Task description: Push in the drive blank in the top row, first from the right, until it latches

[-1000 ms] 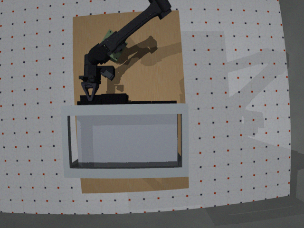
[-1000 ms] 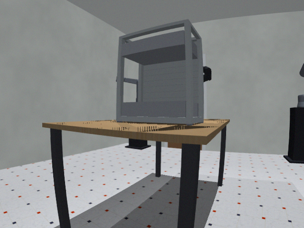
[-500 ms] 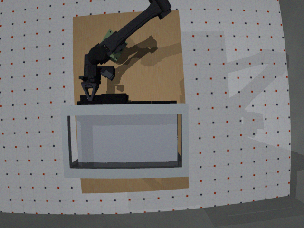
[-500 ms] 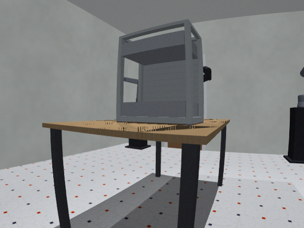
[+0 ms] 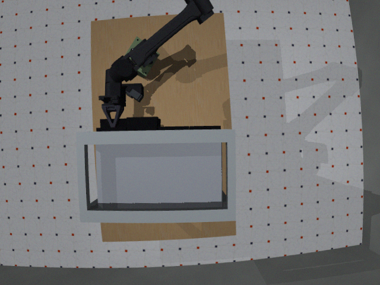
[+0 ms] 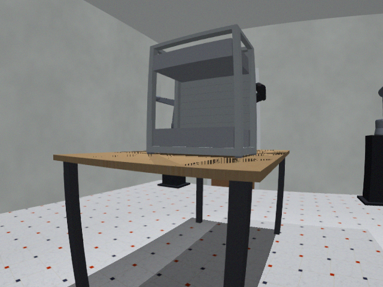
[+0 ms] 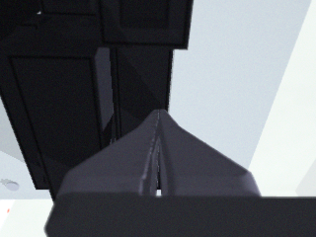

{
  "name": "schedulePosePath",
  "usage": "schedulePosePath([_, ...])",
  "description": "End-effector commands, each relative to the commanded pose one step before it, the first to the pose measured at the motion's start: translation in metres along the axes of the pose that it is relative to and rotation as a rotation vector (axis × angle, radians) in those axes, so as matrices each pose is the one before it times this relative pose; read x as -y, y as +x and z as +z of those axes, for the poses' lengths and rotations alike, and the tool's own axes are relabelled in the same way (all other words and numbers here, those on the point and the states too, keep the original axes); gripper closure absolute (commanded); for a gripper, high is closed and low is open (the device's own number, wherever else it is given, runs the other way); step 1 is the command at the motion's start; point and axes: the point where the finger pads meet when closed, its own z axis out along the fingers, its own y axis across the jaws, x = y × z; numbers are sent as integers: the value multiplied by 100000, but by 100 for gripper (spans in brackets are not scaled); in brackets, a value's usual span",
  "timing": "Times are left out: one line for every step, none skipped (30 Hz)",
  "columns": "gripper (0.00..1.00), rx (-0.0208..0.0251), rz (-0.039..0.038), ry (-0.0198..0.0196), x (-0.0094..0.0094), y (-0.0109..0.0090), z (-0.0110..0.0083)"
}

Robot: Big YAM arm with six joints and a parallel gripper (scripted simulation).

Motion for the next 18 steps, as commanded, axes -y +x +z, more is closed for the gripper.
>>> schedulePosePath([100,-518,4901,-6866,-3465,1554,1595])
schedulePosePath([100,-223,571,-664,-177,82,9])
schedulePosePath([100,0,0,0,0,0,0])
schedulePosePath([100,0,0,0,0,0,0])
schedulePosePath([100,117,0,-86,-15,-20,0])
schedulePosePath([100,0,0,0,0,0,0])
schedulePosePath([100,0,0,0,0,0,0])
schedulePosePath([100,0,0,0,0,0,0])
schedulePosePath([100,0,0,0,0,0,0])
schedulePosePath([100,0,0,0,0,0,0])
schedulePosePath([100,0,0,0,0,0,0])
schedulePosePath([100,0,0,0,0,0,0])
schedulePosePath([100,0,0,0,0,0,0])
schedulePosePath([100,0,0,0,0,0,0])
schedulePosePath([100,0,0,0,0,0,0])
schedulePosePath([100,0,0,0,0,0,0])
schedulePosePath([100,0,0,0,0,0,0])
schedulePosePath([100,0,0,0,0,0,0])
